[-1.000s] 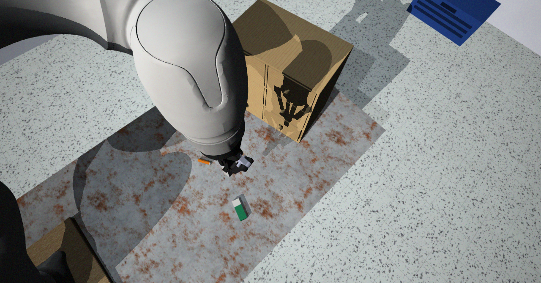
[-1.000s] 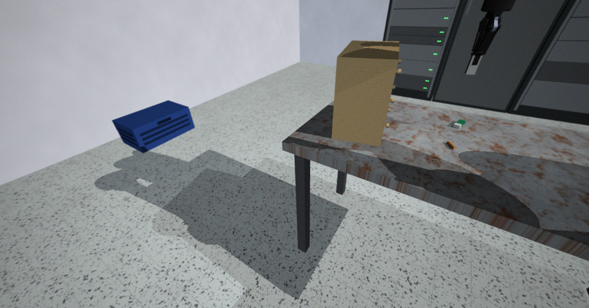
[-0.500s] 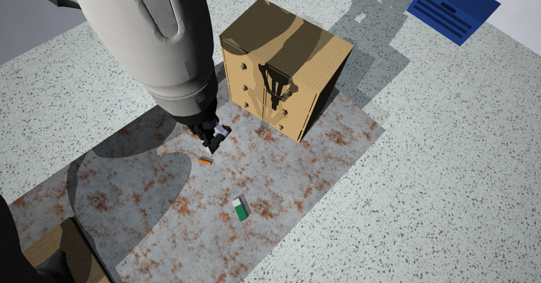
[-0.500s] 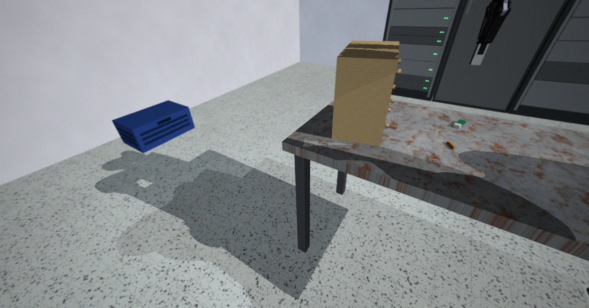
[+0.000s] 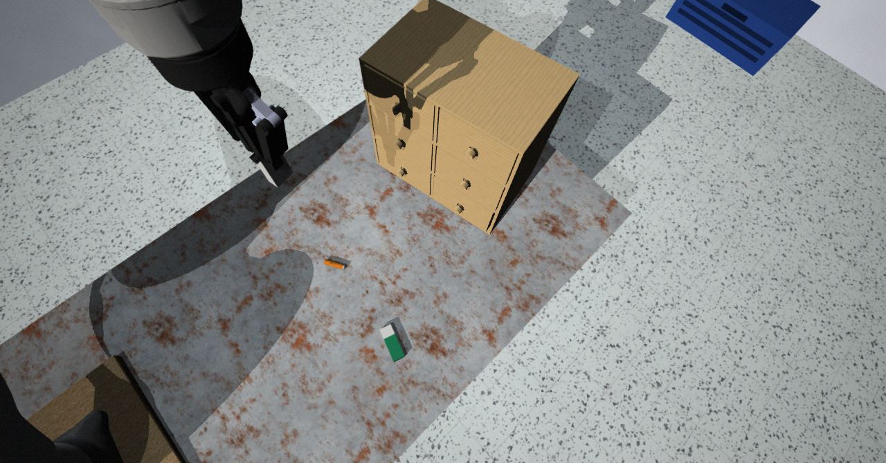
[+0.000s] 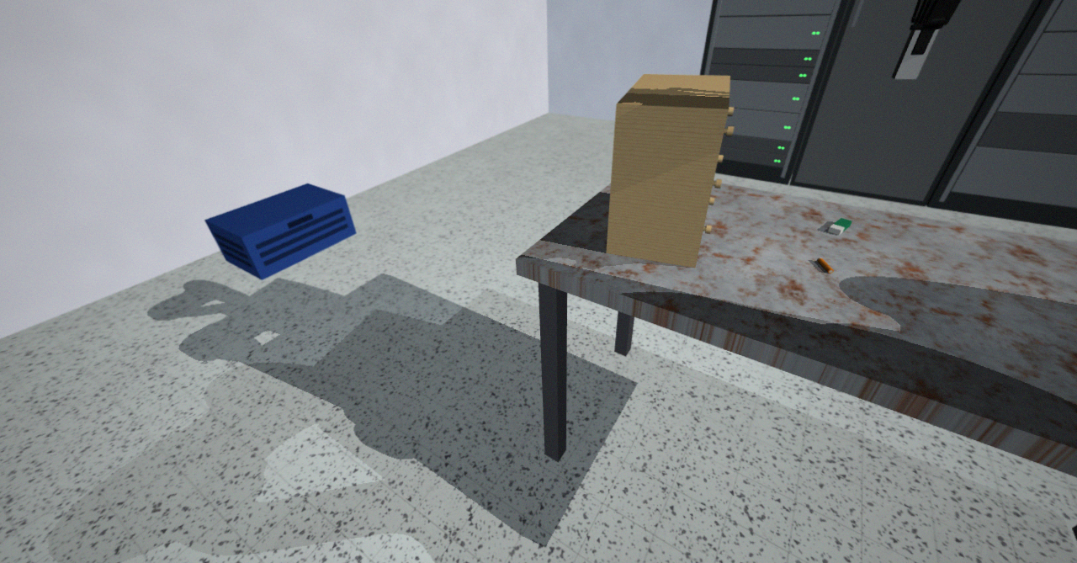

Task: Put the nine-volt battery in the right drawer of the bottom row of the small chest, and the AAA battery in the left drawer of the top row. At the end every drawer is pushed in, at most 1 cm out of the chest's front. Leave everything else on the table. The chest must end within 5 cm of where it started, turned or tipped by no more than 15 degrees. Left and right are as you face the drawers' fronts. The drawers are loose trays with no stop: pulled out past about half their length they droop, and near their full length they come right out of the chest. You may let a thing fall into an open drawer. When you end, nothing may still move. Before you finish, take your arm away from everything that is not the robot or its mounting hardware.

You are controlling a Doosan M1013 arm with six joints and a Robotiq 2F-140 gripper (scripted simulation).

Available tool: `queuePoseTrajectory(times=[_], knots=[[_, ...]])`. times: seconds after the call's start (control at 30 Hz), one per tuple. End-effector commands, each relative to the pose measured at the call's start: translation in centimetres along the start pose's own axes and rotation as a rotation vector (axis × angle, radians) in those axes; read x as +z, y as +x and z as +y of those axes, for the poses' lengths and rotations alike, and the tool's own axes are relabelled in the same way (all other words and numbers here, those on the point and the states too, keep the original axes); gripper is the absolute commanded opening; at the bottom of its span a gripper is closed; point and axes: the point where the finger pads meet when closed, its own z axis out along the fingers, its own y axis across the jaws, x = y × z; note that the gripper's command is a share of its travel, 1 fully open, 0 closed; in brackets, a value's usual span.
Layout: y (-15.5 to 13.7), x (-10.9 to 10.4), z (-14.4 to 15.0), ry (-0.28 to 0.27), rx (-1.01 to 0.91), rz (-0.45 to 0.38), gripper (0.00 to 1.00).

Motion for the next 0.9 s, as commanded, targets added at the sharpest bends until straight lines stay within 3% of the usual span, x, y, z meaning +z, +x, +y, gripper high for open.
queuePoseTrajectory(times=[0.0, 0.4, 0.87], knots=[[0.0, 0.0, 0.0, 0.0, 0.0, 0.003, 0.0], [0.5, 0.5, 0.0, 0.0, 0.0, 0.064, 0.0], [2.6, 2.4, 0.0, 0.0, 0.0, 0.302, 0.0]])
